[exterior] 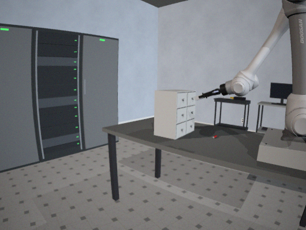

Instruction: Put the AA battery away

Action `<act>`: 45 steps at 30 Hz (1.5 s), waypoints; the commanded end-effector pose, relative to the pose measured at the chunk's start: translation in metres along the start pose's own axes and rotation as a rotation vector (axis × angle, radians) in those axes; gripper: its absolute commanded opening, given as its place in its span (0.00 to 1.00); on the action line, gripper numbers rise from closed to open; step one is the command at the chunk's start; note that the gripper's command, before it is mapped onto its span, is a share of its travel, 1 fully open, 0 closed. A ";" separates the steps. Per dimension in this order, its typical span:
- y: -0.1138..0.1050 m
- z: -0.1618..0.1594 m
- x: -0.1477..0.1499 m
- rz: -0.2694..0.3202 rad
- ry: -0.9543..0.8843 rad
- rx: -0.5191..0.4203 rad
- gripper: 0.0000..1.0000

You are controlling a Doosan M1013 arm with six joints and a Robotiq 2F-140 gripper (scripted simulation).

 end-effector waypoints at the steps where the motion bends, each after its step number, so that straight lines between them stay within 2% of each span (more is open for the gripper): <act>1: 0.000 0.000 0.000 0.000 0.000 0.000 0.20; 12: 0.005 0.000 0.000 0.000 0.000 0.000 0.20; 25: 0.043 0.002 0.000 0.000 0.000 0.000 0.20; 34: 0.062 0.003 -0.001 0.000 0.000 0.000 0.20; 45: 0.068 0.003 -0.001 0.000 0.000 0.000 0.20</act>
Point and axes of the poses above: the point where the finger pads meet when closed, its own y axis out along the fingers, its own x axis across the jaws, z = x × y, the point moved 2 cm from there along -y, back along the fingers, and after that the axes turned 10 degrees about y, right-handed, at the moved point
